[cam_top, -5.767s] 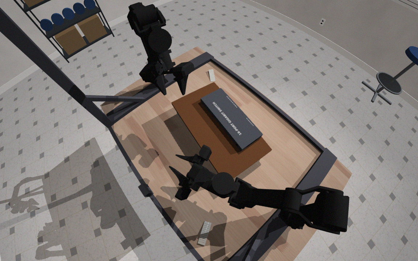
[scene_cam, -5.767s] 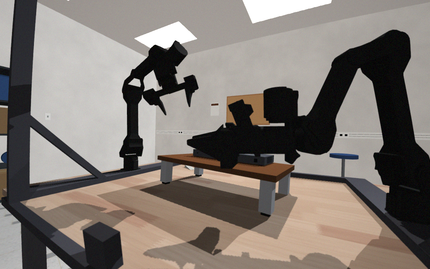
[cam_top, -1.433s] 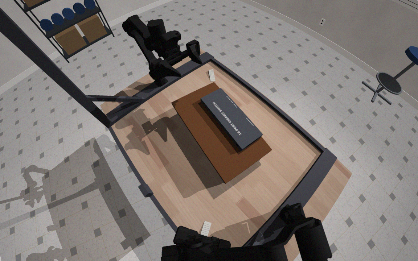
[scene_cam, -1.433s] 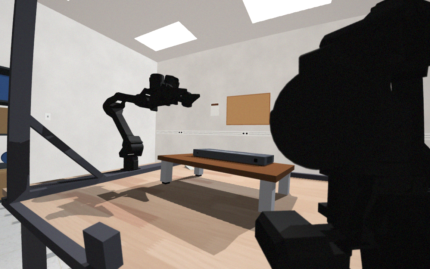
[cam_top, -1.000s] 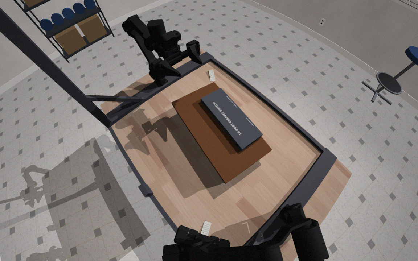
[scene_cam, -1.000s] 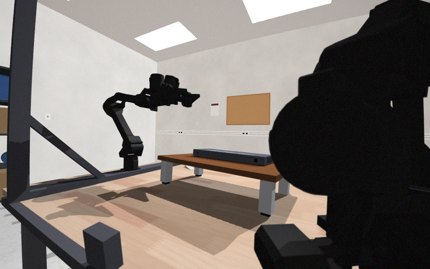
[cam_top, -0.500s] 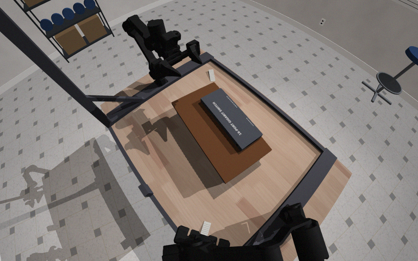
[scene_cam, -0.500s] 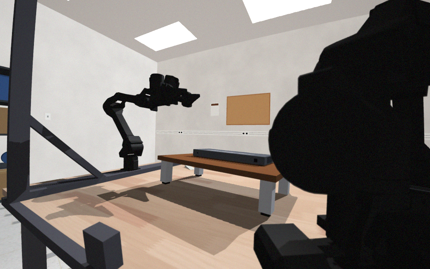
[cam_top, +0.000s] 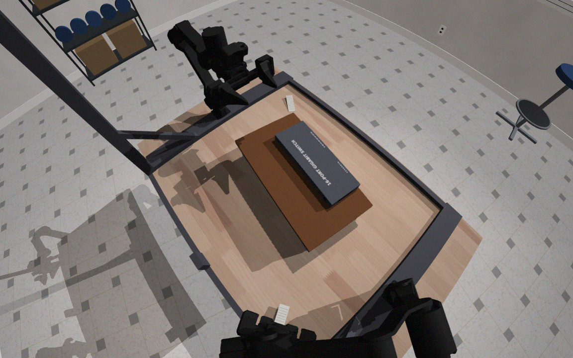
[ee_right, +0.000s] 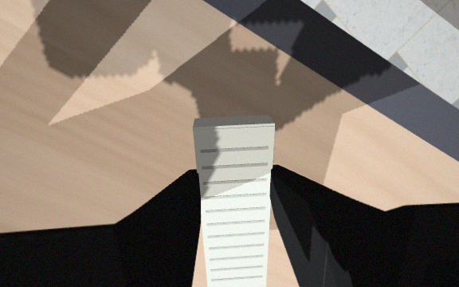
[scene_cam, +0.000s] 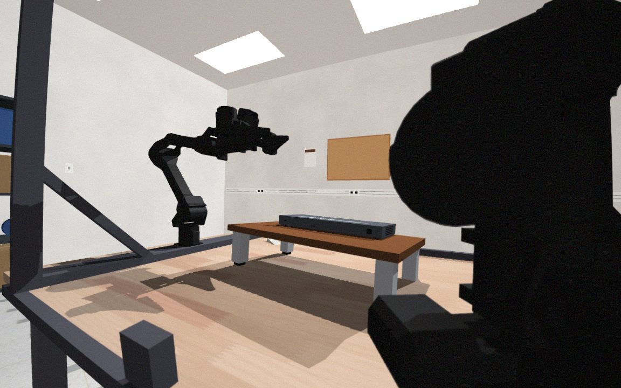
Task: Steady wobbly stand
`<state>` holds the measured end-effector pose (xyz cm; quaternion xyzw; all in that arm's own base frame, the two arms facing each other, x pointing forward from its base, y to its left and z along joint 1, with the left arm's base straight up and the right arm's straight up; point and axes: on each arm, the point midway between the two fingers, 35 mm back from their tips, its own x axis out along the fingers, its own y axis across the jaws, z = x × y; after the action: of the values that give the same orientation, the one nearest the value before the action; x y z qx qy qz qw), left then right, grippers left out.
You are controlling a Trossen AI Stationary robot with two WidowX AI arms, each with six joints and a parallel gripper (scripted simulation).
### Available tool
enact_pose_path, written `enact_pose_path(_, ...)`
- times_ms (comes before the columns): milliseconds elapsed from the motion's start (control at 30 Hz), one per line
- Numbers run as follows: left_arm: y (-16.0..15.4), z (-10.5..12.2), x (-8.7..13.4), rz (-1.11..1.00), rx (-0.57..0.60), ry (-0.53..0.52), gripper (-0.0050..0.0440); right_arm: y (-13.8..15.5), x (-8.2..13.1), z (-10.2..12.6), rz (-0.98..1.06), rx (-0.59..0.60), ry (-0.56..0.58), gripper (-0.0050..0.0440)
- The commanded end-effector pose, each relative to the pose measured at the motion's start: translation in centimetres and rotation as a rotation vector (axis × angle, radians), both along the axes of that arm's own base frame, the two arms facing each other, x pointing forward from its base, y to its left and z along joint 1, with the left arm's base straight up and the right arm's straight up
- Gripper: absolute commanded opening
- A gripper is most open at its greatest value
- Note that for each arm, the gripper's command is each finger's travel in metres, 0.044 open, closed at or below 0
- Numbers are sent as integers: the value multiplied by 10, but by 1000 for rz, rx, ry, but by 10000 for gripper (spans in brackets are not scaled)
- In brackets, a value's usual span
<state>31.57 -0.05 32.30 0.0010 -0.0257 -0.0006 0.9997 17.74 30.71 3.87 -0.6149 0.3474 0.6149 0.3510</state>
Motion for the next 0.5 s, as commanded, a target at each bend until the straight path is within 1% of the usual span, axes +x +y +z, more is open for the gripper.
enact_pose_path(0,1,17,-4,3,1,-43,400,7,5,23,-7,49,-26,-50)
enact_pose_path(467,1,17,-4,3,1,-43,400,6,4,44,-6,47,-26,-50)
